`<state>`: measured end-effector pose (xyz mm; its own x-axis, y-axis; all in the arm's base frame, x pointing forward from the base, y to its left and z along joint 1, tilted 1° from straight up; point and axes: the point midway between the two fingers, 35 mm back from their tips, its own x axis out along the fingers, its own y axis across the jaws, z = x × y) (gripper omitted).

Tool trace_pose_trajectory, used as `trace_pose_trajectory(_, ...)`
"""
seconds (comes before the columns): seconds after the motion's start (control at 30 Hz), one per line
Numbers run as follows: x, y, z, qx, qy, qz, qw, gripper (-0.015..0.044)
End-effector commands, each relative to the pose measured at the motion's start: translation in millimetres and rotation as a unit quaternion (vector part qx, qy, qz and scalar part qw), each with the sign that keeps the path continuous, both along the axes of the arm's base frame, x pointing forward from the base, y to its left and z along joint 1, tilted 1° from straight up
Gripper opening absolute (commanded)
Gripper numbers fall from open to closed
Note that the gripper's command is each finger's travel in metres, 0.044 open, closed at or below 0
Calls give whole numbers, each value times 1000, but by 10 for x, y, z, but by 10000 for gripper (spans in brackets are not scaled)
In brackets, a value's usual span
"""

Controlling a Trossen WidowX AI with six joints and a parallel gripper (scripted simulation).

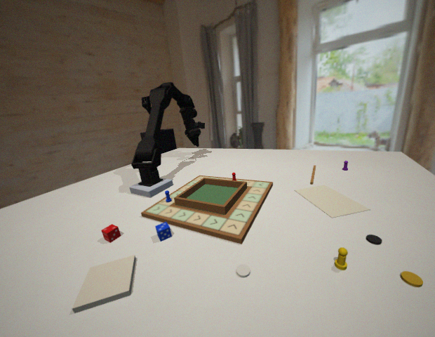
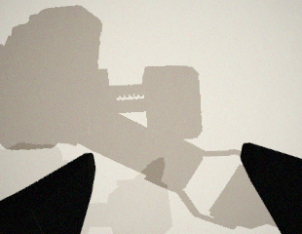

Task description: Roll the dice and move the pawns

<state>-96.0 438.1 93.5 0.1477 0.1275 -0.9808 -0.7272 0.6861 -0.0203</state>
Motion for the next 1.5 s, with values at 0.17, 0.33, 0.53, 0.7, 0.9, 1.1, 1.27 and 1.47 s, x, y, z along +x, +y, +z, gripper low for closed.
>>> trace_pose_trajectory(0.17, 586, 0, -10, -12, -1, -33, 999, 275)
trace_pose_trajectory(0.33, 1477, -153, -16, -28, 2, -81, 996, 275)
trace_pose_trajectory(0.53, 2554, -609, 26, -43, 9, -126, 991, 275)
trace_pose_trajectory(0.7, 3311, -1199, 49, -53, 19, -162, 985, 275)
trace_pose_trajectory(0.9, 3995, -2109, 60, -61, 32, -202, 977, 275)
trace_pose_trajectory(1.1, 4361, -3141, 61, -64, 47, -241, 967, 275)
trace_pose_trajectory(1.27, 4414, -4014, 55, -62, 58, -273, 958, 275)
trace_pose_trajectory(1.47, 4206, -4970, 40, -56, 70, -310, 947, 275)
